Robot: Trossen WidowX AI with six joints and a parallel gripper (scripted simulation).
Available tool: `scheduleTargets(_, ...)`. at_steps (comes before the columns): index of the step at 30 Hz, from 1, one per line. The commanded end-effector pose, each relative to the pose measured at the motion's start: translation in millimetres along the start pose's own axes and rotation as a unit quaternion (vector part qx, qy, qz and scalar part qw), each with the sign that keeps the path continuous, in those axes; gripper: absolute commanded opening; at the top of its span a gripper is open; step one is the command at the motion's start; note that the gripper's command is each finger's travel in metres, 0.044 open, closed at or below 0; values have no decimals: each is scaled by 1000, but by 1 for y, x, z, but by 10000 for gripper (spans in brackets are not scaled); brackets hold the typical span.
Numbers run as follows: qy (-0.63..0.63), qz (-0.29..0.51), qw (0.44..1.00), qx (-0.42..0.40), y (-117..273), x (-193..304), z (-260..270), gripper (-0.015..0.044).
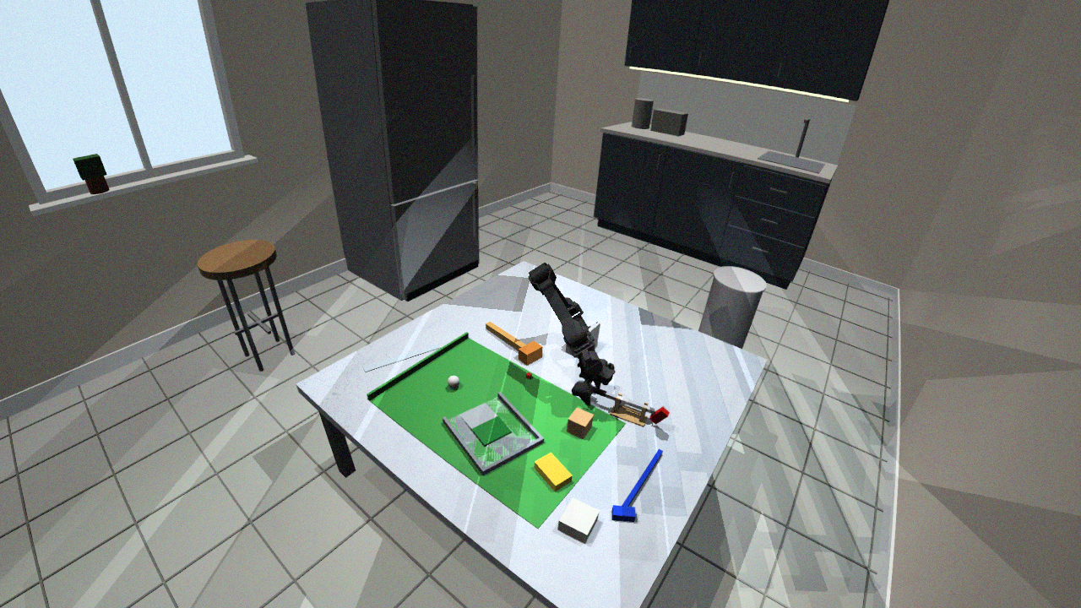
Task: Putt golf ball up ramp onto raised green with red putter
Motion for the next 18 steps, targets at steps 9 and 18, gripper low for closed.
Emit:
scheduleTargets(9,0,0,1000,0,0,0,0,230)
scheduleTargets(18,0,0,1000,0,0,0,0,33)
Point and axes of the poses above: the point midway between the two fingers, 35 mm back from their tips, its own y axis back along the fingers, its own z axis across the jaws, x = y × z, the point moved 10 cm from there along y, back along the fingers, and after that the axes turned 3 degrees about -y, right-handed, at the moved point
